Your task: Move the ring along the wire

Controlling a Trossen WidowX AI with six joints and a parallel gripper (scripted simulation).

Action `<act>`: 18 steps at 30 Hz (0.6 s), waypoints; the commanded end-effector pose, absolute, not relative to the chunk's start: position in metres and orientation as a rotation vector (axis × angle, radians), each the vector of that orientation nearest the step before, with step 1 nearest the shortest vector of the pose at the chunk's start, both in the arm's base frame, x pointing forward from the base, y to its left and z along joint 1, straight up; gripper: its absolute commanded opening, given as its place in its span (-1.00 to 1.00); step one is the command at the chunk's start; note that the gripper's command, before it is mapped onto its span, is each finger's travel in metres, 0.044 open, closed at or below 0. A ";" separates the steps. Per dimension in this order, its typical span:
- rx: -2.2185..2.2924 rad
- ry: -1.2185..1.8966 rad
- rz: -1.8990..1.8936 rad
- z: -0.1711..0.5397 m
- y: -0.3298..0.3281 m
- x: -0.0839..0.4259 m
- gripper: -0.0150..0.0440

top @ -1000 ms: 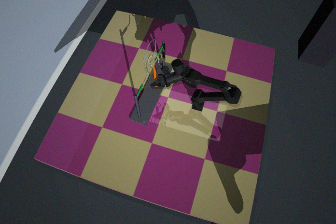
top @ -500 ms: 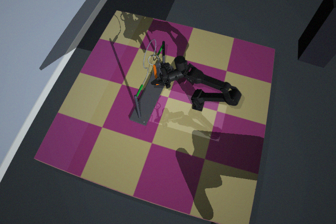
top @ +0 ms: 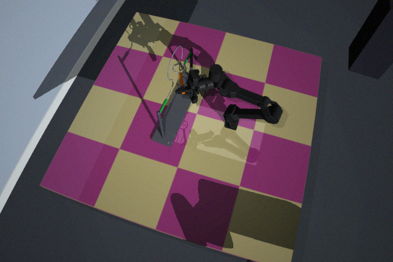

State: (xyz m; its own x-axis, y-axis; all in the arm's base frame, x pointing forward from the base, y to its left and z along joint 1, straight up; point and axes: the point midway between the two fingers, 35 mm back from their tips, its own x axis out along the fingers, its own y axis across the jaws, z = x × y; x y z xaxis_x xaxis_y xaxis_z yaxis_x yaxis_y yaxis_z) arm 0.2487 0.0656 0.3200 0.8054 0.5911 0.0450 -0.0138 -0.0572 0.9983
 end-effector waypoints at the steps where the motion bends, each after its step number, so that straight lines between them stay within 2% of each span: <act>1: 1.648 0.456 0.564 0.336 0.065 0.248 -1.00; 18: 1.984 0.370 0.685 0.391 0.044 0.246 -1.00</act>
